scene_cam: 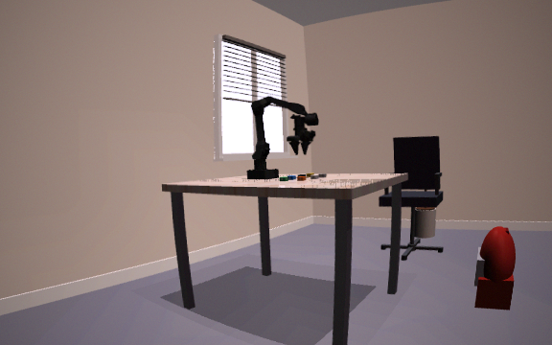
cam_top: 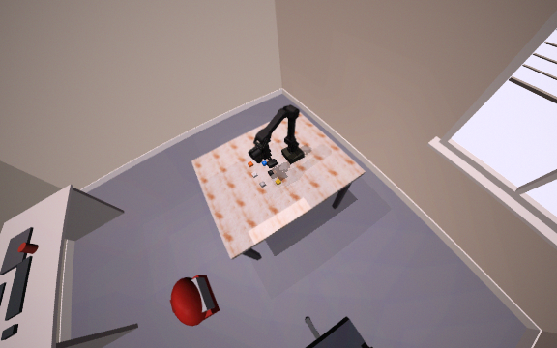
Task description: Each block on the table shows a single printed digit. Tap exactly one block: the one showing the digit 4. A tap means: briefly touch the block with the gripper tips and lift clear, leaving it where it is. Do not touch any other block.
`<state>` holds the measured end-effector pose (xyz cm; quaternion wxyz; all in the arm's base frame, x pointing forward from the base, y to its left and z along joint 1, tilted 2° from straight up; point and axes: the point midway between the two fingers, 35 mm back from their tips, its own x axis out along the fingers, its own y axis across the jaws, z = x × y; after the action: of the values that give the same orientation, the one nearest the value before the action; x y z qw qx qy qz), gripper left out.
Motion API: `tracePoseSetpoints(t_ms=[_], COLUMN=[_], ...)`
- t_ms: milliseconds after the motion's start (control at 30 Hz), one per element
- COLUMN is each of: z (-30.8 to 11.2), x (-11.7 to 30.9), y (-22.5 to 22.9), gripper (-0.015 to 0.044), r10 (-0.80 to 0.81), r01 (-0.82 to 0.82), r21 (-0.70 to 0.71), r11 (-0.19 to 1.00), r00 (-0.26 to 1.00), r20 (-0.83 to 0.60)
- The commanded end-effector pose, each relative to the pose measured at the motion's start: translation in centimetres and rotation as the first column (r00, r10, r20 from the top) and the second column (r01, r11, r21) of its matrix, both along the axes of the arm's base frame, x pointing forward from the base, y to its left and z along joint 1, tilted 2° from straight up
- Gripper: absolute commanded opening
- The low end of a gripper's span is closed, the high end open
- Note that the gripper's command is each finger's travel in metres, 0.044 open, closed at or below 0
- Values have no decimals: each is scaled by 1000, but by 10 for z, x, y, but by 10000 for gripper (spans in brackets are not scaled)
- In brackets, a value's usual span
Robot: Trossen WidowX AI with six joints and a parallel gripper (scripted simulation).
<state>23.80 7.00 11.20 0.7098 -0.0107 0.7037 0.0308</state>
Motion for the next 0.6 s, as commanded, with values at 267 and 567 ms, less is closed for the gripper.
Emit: tracePoseSetpoints(t_ms=[267, 567], z=[3, 3], x=[-5, -5], y=[94, 94], gripper=[400, 400], r10=[0, 0], r01=[1, 1], r21=[8, 8], r11=[1000, 1000], r00=[1000, 1000], r20=[-2, -2])
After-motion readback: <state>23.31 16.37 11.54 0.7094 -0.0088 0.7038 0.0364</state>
